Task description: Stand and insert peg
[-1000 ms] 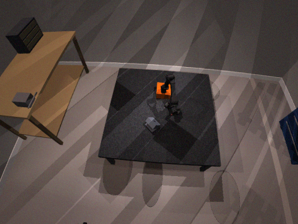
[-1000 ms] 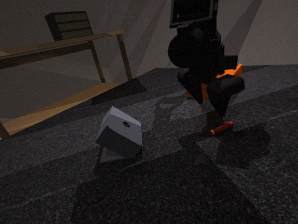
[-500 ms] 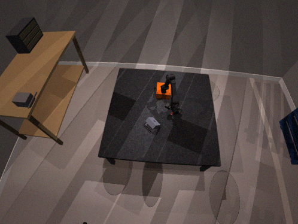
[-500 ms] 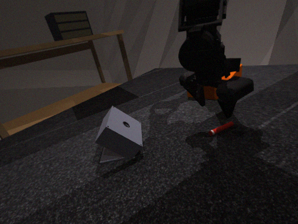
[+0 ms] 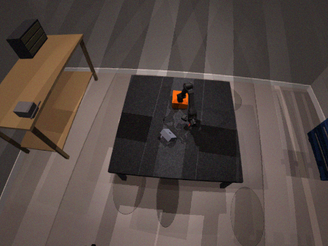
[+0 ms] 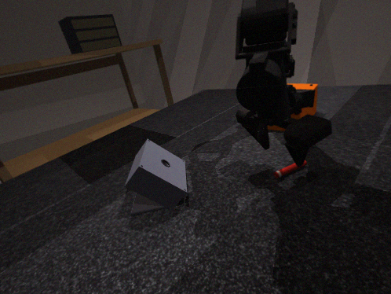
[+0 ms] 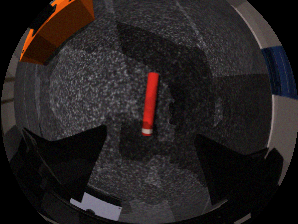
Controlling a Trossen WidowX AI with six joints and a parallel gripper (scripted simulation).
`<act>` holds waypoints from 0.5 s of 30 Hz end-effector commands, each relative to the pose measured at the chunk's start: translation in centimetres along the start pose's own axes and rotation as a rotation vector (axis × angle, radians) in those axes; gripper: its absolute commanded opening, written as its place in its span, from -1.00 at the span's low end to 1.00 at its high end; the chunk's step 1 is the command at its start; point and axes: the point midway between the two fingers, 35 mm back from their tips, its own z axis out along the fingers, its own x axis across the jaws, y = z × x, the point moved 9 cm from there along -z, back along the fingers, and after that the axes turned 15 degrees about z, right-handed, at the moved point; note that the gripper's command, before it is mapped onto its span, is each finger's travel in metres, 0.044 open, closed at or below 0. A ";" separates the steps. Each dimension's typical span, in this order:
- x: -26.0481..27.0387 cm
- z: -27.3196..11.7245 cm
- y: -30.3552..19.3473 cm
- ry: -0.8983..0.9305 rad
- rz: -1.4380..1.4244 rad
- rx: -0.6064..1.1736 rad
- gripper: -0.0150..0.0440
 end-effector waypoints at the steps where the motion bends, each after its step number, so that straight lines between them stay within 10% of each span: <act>1: 0.1 0.8 -0.1 0.006 -0.002 0.002 1.00; 15: 0.1 3.0 -0.4 0.006 -0.003 0.001 1.00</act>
